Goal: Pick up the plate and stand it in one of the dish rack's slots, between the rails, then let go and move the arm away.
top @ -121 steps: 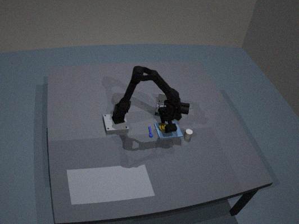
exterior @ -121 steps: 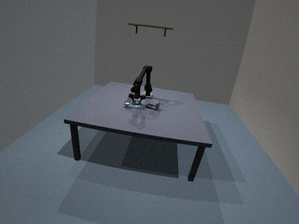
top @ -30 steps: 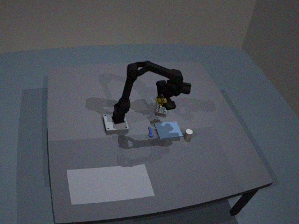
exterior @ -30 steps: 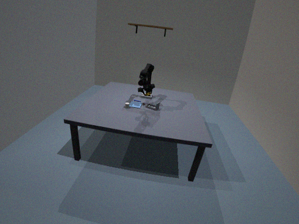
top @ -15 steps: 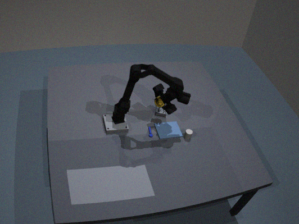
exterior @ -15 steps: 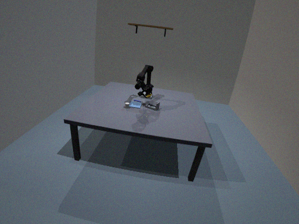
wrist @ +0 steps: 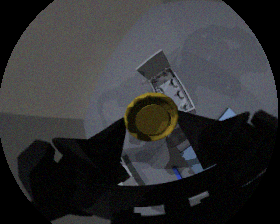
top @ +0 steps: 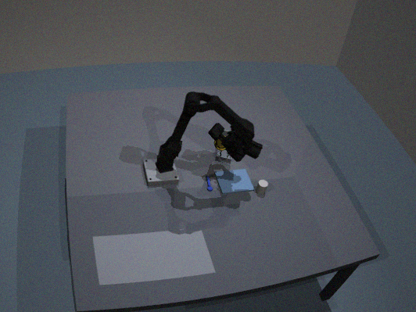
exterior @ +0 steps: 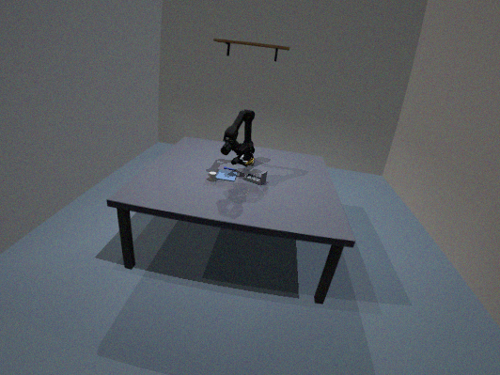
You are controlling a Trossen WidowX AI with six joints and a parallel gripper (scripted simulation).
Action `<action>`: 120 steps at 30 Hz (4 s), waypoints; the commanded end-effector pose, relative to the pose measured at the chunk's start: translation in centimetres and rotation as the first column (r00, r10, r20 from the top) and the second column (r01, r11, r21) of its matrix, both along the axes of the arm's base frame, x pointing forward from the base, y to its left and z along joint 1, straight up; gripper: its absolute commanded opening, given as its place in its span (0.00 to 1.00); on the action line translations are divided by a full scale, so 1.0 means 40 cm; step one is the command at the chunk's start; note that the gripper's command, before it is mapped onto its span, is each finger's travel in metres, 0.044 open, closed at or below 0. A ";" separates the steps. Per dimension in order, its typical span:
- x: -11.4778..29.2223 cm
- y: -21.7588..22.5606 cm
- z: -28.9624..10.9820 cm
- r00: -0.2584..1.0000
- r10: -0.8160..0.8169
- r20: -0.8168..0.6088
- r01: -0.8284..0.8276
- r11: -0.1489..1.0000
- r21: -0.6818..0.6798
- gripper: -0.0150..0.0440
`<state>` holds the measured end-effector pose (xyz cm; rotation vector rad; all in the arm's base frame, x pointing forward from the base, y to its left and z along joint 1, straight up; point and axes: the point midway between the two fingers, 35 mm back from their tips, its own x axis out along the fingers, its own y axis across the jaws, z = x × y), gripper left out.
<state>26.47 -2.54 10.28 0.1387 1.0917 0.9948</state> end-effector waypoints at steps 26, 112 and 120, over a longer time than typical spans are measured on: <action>0.001 -0.018 -0.039 0.763 0.036 0.645 -0.162 0.977 0.137 0.25; 0.080 0.037 -0.167 0.447 0.026 0.894 -0.124 0.992 0.034 0.30; 0.080 0.037 -0.168 0.449 0.025 0.893 -0.124 0.992 0.035 0.65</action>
